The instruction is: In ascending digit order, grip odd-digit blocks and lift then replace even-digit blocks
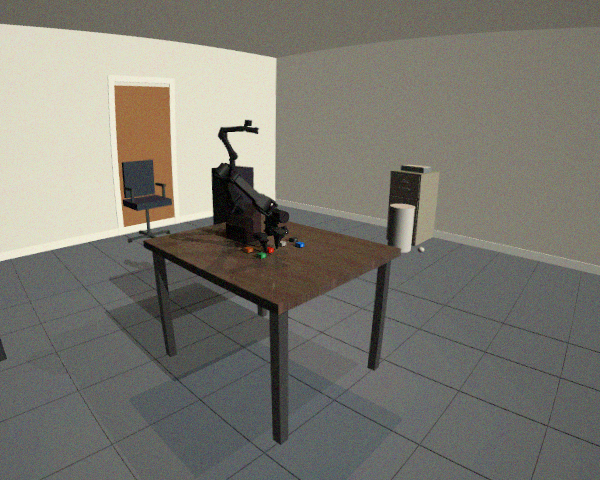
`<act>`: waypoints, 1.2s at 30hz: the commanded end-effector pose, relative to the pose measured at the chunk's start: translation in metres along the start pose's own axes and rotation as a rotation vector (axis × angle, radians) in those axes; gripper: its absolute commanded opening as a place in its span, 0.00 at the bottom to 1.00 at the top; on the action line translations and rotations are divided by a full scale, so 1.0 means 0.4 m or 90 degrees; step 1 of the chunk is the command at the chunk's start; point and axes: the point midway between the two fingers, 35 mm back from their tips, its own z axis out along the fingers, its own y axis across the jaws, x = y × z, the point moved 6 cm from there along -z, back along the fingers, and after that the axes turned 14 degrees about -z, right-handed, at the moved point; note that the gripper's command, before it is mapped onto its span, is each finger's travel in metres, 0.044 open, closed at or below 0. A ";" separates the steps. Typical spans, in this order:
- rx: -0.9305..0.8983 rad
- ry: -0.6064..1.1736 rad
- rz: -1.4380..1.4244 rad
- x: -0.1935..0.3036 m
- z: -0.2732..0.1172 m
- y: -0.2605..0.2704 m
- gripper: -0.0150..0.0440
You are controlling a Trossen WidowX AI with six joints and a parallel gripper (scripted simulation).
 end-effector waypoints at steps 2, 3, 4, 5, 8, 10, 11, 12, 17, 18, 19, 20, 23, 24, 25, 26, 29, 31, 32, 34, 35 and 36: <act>-0.001 0.001 -0.004 0.001 0.002 0.001 0.49; -0.001 0.001 -0.004 0.001 0.002 0.001 0.46; -0.001 0.001 -0.004 0.001 0.002 0.001 0.46; -0.001 0.001 -0.004 0.001 0.002 0.001 0.46; -0.001 0.001 -0.004 0.001 0.002 0.001 0.46; -0.001 0.001 -0.004 0.001 0.002 0.001 0.46; -0.001 0.001 -0.004 0.001 0.002 0.001 0.46; -0.001 0.001 -0.004 0.001 0.002 0.001 0.46; -0.001 0.001 -0.004 0.001 0.002 0.001 0.46; -0.001 0.001 -0.004 0.001 0.002 0.001 0.46; -0.001 0.001 -0.004 0.001 0.002 0.001 0.46; -0.001 0.001 -0.004 0.001 0.002 0.001 0.46; -0.001 0.001 -0.004 0.001 0.002 0.001 0.46; -0.001 0.001 -0.004 0.001 0.002 0.001 0.46; -0.001 0.001 -0.004 0.001 0.002 0.001 0.46; -0.001 0.001 -0.004 0.001 0.002 0.001 0.46; -0.001 0.001 -0.004 0.001 0.002 0.001 0.46; -0.001 0.001 -0.004 0.001 0.002 0.001 0.46; -0.001 0.001 -0.004 0.001 0.002 0.001 0.46; -0.001 0.001 -0.004 0.001 0.002 0.001 0.46; -0.001 0.001 -0.004 0.001 0.002 0.001 0.46; -0.001 0.001 -0.004 0.001 0.002 0.001 0.46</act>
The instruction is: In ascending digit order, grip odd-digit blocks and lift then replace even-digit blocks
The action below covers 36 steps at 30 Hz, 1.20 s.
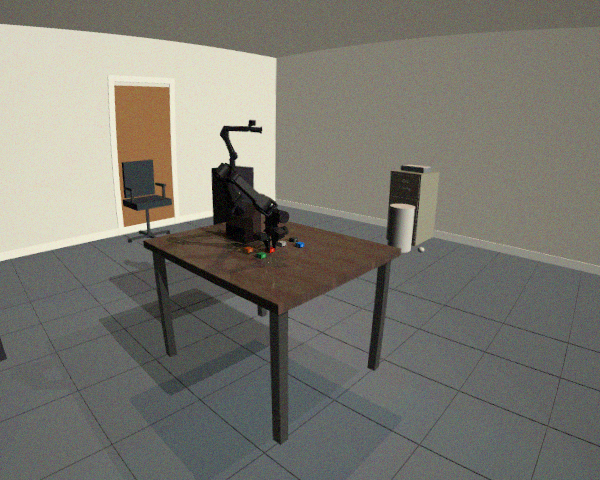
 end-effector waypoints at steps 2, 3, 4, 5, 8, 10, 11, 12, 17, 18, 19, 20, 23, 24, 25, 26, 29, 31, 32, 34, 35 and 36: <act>-0.001 0.000 -0.003 0.000 0.001 0.001 0.46; -0.001 0.000 -0.003 0.000 0.001 0.001 0.46; -0.001 0.000 -0.003 0.000 0.001 0.001 0.46; -0.001 0.000 -0.003 0.000 0.001 0.001 0.46; -0.001 0.000 -0.003 0.000 0.001 0.001 0.46; -0.001 0.000 -0.003 0.000 0.001 0.001 0.46; -0.001 0.000 -0.003 0.000 0.001 0.001 0.46; -0.001 0.000 -0.003 0.000 0.001 0.001 0.46; -0.001 0.000 -0.003 0.000 0.001 0.001 0.59; -0.001 0.000 -0.003 0.000 0.001 0.001 0.64; -0.001 0.000 -0.003 0.000 0.001 0.001 0.68; -0.001 0.000 -0.003 0.000 0.001 0.001 0.72; -0.001 0.000 -0.003 0.000 0.001 0.001 0.86; -0.001 0.000 -0.003 0.000 0.001 0.001 0.90; -0.001 0.000 -0.003 0.000 0.001 0.001 0.93; -0.001 0.000 -0.003 0.000 0.001 0.001 0.93; -0.002 0.000 -0.003 -0.001 -0.028 0.001 0.93; -0.002 0.000 -0.003 -0.001 -0.082 0.001 0.93; -0.002 0.000 -0.003 0.000 -0.090 0.001 0.93; -0.002 0.000 -0.003 0.000 -0.090 0.001 0.93; -0.002 0.000 -0.003 0.000 -0.090 0.001 0.93; -0.002 0.000 -0.003 -0.001 -0.096 0.001 0.89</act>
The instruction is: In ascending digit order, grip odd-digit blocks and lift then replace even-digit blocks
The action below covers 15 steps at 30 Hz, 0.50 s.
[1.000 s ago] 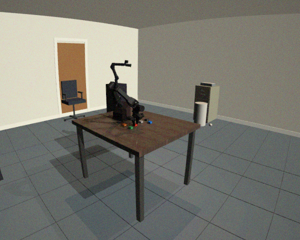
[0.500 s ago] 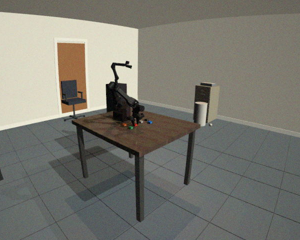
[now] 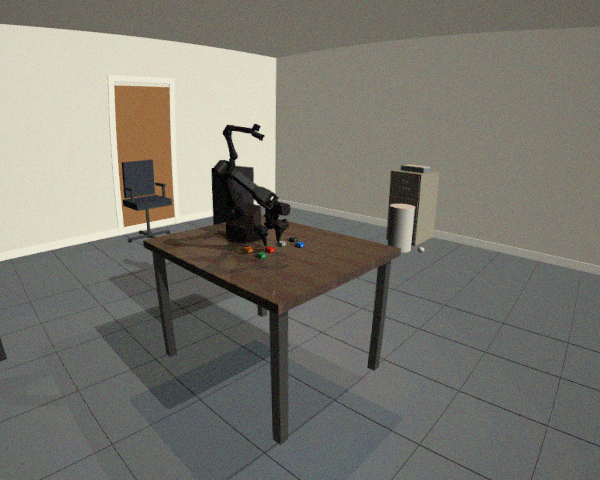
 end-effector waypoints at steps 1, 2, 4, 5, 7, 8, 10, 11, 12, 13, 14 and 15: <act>0.000 0.006 0.005 0.000 -0.030 -0.003 0.84; -0.001 0.006 0.005 -0.003 -0.062 -0.002 0.80; -0.003 0.006 0.005 -0.005 -0.148 -0.002 0.71; -0.002 0.006 0.005 -0.002 -0.181 -0.002 0.67; -0.002 0.006 0.004 0.001 -0.208 -0.002 0.58; -0.002 0.006 0.004 0.001 -0.208 -0.002 0.53; -0.002 0.006 0.004 0.001 -0.208 -0.002 0.46; -0.002 0.006 0.004 0.001 -0.208 -0.002 0.46; -0.002 0.006 0.004 0.001 -0.208 -0.002 0.46; -0.002 0.006 0.004 0.001 -0.208 -0.002 0.46; -0.002 0.006 0.004 0.001 -0.208 -0.002 0.46; -0.002 0.006 0.004 0.001 -0.208 -0.002 0.46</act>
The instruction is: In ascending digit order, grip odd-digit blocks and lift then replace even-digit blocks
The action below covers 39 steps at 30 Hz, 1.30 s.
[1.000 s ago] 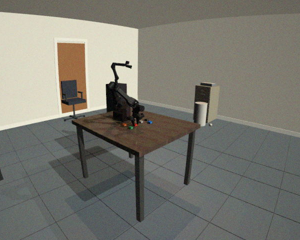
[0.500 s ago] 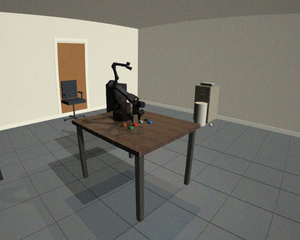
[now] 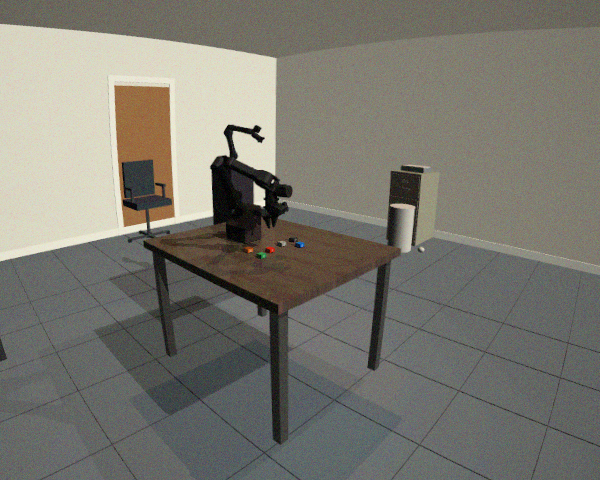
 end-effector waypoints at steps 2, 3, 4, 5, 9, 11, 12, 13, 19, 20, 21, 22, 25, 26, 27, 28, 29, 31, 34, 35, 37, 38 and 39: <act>-0.002 0.003 0.004 0.001 -0.003 0.000 0.46; -0.002 0.003 0.004 0.001 -0.003 0.000 0.46; -0.003 0.003 0.004 0.000 -0.003 -0.009 0.46; -0.003 0.003 0.004 -0.003 -0.003 -0.035 0.46; 0.000 0.003 0.005 0.001 -0.004 -0.206 0.46; 0.001 0.003 0.005 0.002 -0.004 -0.215 0.46; 0.001 0.003 0.005 0.002 -0.004 -0.215 0.46; 0.001 0.003 0.005 0.002 -0.004 -0.215 0.46; 0.000 0.003 0.005 -0.004 0.072 -0.216 0.59; 0.001 0.003 0.005 -0.003 0.124 -0.216 0.64; 0.002 0.003 0.005 0.000 0.165 -0.216 0.68; 0.003 0.003 0.005 0.003 0.190 -0.216 0.72; 0.004 0.003 0.005 0.004 0.198 -0.216 0.86; 0.004 0.003 0.005 0.004 0.198 -0.216 0.90; 0.004 0.003 0.005 0.004 0.198 -0.216 0.93; 0.004 0.003 0.005 0.004 0.198 -0.216 0.93; 0.004 0.003 0.005 0.004 0.200 -0.216 0.93; 0.004 0.003 0.005 0.004 0.208 -0.217 0.93; 0.004 0.003 0.005 0.003 0.220 -0.217 0.93; 0.004 0.003 0.005 0.003 0.225 -0.217 0.93; 0.004 0.003 0.005 0.003 0.233 -0.217 0.93; 0.004 0.003 0.005 0.003 0.237 -0.217 0.93; 0.004 0.003 0.005 0.003 0.241 -0.217 0.93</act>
